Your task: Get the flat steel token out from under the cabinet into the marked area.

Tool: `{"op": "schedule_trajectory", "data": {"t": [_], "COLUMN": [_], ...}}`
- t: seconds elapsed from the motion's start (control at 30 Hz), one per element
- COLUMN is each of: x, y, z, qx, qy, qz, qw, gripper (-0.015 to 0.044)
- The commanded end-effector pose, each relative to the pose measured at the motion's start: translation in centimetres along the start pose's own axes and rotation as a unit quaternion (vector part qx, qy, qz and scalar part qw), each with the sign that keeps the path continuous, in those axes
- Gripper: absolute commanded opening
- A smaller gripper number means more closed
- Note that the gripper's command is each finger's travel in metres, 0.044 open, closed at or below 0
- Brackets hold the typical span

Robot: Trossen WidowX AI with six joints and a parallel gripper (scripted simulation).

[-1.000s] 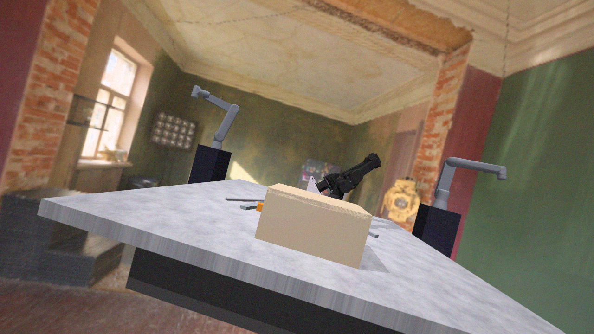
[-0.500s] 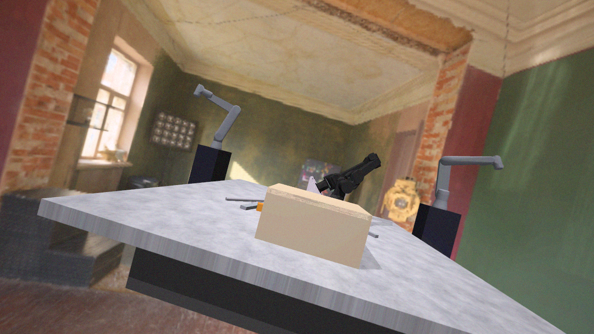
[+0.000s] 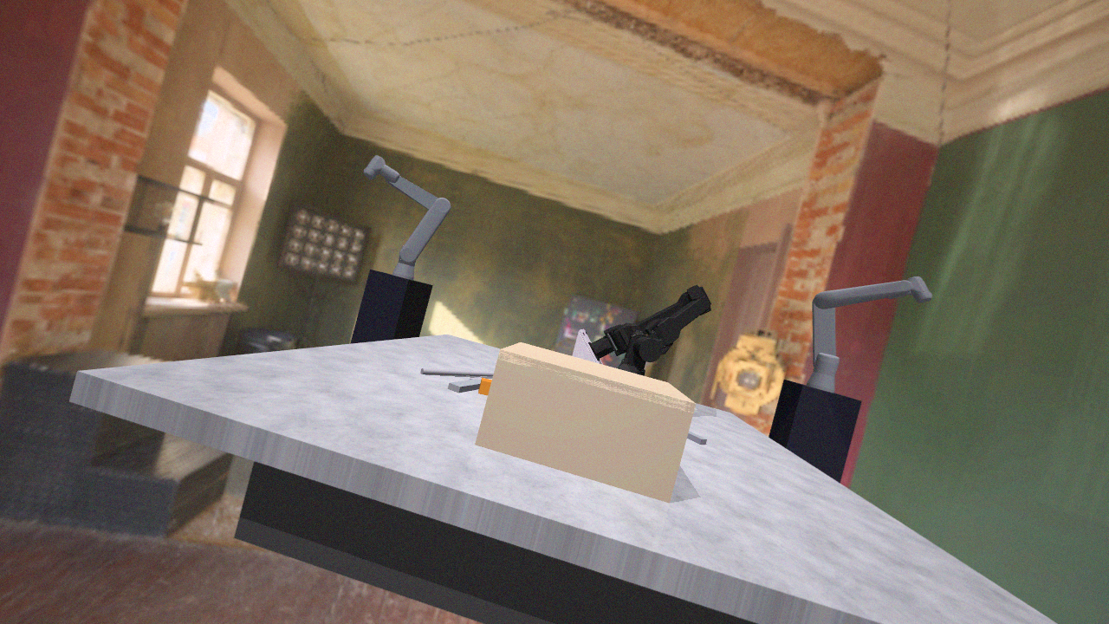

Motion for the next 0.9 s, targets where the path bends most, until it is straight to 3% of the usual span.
{"op": "schedule_trajectory", "data": {"t": [0.0, 0.1, 0.23, 0.33, 0.87], "x": [0.0, 0.0, 0.0, 0.0, 0.41], "y": [0.0, 0.0, 0.0, 0.0, 0.36], "z": [0.0, 0.0, 0.01, 0.01, -0.07], "qx": [0.0, 0.0, 0.0, 0.0, 0.0], "qy": [0.0, 0.0, 0.0, 0.0, -0.002], "qz": [0.0, 0.0, 0.0, 0.0, 0.0], "qw": [1.0, 1.0, 1.0, 1.0, 1.0], "gripper": [0.0105, 0.0184, 0.02, 0.027, 0.027]}}
Point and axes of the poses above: the point midway between the two fingers, 35 mm back from their tips, its own x axis out along the fingers, its own z axis across the jaws, y = z × x, the point moved 8 cm from there along -x, back along the fingers, and after that the axes turned 2 degrees about x, right-handed, at the moved point
